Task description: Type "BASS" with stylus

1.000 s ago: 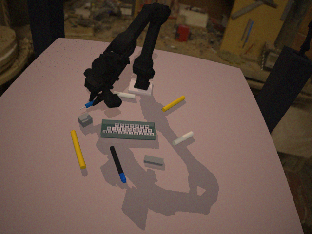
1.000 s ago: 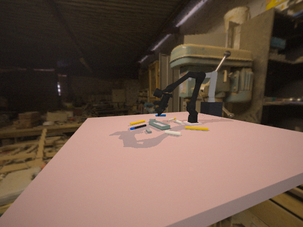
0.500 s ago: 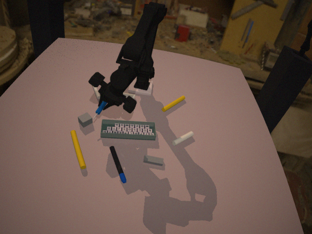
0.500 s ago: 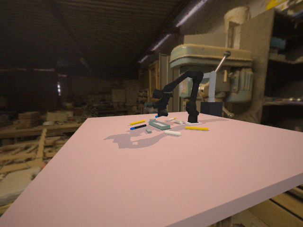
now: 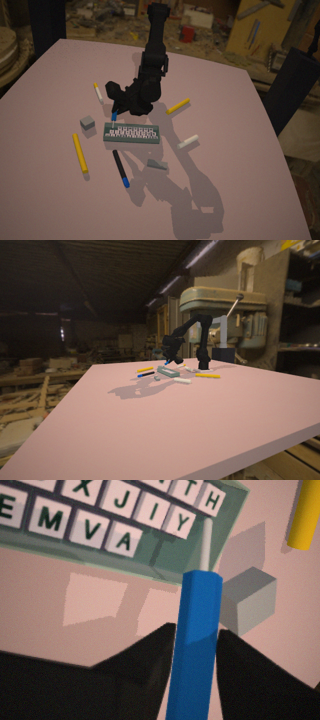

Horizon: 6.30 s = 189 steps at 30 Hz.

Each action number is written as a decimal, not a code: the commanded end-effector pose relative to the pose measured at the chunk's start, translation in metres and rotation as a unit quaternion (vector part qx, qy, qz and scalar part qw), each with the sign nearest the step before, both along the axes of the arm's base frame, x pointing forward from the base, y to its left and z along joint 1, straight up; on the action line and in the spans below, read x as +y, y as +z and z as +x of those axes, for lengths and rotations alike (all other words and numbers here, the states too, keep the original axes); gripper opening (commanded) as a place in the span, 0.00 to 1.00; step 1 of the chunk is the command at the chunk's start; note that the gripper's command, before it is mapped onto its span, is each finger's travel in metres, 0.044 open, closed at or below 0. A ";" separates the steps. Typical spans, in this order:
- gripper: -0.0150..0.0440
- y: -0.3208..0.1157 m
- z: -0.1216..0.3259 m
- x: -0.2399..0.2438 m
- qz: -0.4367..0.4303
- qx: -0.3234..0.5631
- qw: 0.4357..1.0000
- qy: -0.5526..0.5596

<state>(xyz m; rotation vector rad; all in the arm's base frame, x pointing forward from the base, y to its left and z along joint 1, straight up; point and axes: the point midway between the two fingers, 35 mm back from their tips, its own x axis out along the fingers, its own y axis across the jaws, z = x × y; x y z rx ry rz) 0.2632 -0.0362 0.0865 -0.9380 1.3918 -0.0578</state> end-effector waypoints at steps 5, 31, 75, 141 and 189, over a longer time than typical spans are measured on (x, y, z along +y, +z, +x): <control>0.25 0.006 0.002 0.029 -0.075 0.078 0.984 0.141; 0.25 0.034 -0.007 0.123 -0.323 0.263 0.763 0.494; 0.39 0.004 -0.015 0.153 -0.398 0.301 0.659 0.563; 0.39 0.022 -0.015 0.153 -0.396 0.301 0.661 0.562; 0.25 0.009 0.000 0.028 -0.401 0.302 0.658 0.562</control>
